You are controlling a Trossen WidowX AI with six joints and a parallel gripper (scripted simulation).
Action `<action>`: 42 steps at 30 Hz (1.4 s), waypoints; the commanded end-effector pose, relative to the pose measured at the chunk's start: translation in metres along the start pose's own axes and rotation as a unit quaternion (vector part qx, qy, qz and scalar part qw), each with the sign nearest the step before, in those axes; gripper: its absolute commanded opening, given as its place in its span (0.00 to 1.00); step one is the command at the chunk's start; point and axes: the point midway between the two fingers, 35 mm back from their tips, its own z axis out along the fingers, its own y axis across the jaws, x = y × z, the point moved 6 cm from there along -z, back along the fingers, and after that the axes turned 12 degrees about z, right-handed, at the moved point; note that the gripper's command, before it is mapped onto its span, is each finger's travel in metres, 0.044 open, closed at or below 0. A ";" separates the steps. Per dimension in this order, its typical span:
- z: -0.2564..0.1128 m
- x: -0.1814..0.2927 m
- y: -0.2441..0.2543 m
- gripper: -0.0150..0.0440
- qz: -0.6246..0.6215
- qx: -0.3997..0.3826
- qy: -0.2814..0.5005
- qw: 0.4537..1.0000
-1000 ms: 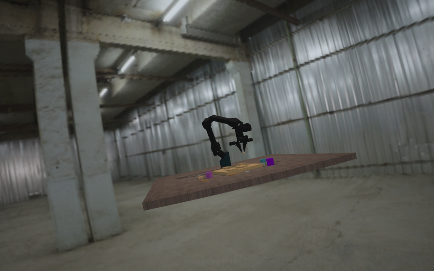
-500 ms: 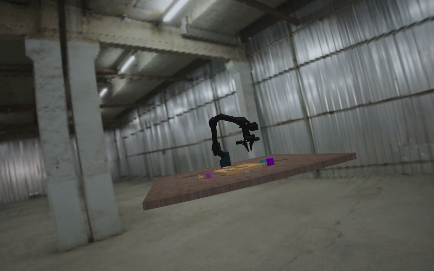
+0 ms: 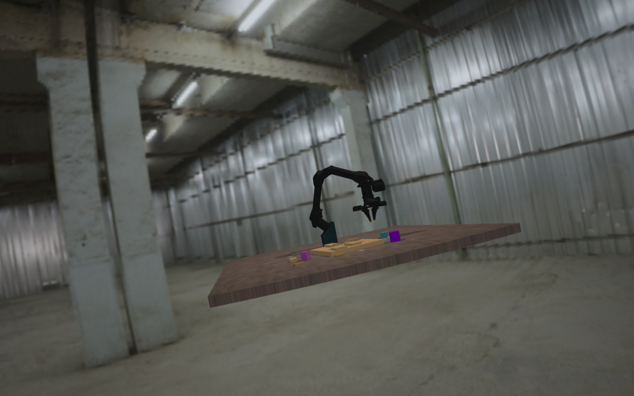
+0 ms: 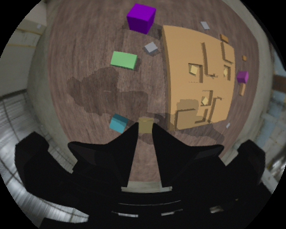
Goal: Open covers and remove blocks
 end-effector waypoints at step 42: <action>0.071 -0.003 0.005 0.39 0.003 -0.002 0.000 1.000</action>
